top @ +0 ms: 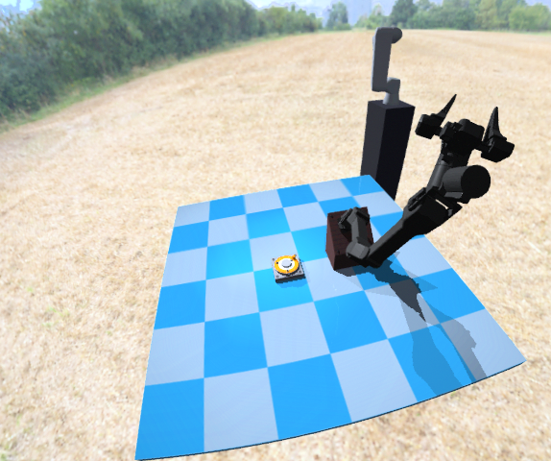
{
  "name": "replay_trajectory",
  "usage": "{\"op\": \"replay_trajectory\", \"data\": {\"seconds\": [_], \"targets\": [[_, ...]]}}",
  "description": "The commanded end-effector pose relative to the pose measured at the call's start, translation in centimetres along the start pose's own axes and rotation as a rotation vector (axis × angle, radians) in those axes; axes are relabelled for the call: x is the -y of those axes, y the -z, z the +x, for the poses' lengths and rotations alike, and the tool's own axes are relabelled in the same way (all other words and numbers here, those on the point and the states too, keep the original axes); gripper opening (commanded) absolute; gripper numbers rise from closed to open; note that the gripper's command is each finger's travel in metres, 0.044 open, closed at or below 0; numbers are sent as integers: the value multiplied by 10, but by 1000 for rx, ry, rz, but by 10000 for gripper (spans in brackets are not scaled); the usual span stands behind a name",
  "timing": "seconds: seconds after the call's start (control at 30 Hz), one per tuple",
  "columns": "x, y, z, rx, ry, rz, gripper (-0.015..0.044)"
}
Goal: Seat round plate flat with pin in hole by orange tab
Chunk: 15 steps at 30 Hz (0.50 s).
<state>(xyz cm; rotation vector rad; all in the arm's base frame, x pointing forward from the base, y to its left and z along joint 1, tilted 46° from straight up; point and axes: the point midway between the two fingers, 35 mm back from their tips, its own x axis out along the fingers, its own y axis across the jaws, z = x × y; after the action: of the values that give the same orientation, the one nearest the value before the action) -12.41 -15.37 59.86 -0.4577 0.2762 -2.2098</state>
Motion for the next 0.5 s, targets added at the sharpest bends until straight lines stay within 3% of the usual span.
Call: {"op": "replay_trajectory", "data": {"seconds": [0.0, 0.23, 0.3, 0.47], "targets": [[-2, 2, 2, -3, -12, 3, 374], [-97, 54, 60, -104, -391, 86, 190], [-110, 56, 60, -111, -439, 112, 137], [-212, 96, 66, -218, -760, 148, 6]]}}
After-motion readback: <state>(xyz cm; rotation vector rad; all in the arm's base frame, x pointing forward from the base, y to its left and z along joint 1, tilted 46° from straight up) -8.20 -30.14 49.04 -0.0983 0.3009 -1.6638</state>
